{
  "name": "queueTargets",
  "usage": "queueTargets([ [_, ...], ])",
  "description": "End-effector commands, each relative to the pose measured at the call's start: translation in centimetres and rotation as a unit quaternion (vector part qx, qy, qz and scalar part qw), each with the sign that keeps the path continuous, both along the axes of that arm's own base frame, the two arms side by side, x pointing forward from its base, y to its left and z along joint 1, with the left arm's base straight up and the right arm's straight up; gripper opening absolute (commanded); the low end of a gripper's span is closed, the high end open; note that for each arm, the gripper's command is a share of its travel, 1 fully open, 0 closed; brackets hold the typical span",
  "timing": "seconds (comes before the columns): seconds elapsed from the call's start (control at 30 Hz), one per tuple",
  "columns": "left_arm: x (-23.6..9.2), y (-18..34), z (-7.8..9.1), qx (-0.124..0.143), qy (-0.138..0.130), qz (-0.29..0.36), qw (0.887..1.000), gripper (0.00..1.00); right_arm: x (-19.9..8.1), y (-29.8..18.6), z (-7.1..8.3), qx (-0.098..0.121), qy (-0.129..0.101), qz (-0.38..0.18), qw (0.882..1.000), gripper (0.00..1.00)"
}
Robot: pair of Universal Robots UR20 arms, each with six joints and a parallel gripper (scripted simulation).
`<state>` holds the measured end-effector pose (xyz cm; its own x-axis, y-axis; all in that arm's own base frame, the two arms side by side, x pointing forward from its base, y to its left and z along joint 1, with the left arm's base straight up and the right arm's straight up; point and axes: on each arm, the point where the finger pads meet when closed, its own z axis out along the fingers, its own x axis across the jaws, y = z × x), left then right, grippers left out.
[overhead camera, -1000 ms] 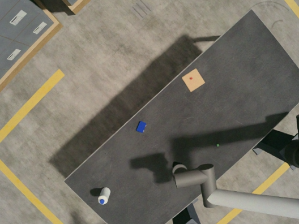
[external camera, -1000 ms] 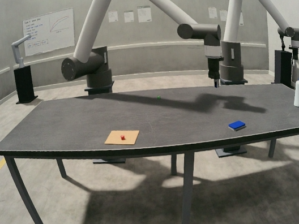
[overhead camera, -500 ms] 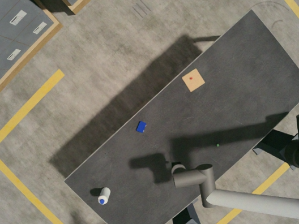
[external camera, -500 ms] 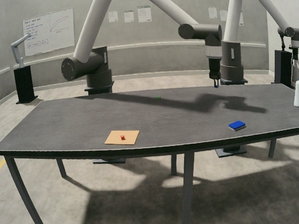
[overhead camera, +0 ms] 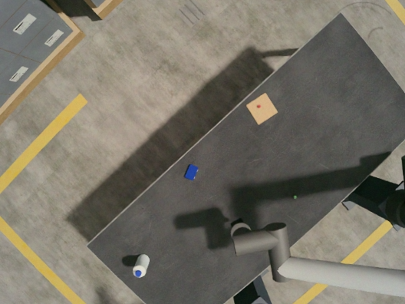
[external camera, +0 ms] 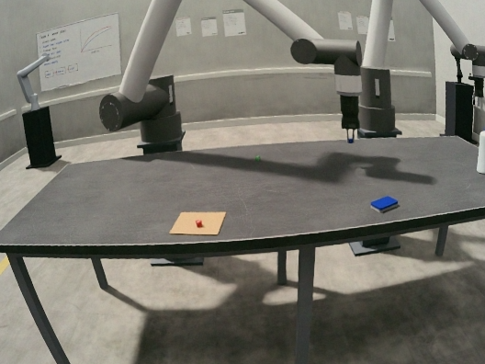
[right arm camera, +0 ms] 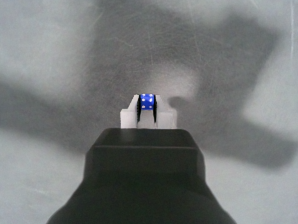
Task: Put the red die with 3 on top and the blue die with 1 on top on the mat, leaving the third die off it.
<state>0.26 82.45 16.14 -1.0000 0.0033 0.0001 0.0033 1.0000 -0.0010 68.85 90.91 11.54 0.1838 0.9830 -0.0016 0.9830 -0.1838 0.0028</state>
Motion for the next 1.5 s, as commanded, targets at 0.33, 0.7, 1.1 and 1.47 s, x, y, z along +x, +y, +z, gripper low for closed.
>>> queueTargets([
  [0.33,0.0,0.0,0.1,0.0,0.0,0.0,1.0,1.0,0.5,-0.3,0.0,0.001,0.001,0.205,0.979,0.34],
  [0.7,0.0,0.0,0.1,0.0,0.0,0.0,1.0,1.0,1.0,-0.6,-0.1,0.001,0.001,0.331,0.944,0.34],
  [1.1,0.0,0.0,0.1,0.0,0.0,0.0,1.0,1.0,1.8,-0.7,-0.2,0.0,0.002,0.469,0.883,0.34],
  [1.47,0.0,0.0,0.1,0.0,0.0,0.0,1.0,1.0,2.2,-0.7,-0.2,0.0,0.002,0.517,0.856,0.34],
])
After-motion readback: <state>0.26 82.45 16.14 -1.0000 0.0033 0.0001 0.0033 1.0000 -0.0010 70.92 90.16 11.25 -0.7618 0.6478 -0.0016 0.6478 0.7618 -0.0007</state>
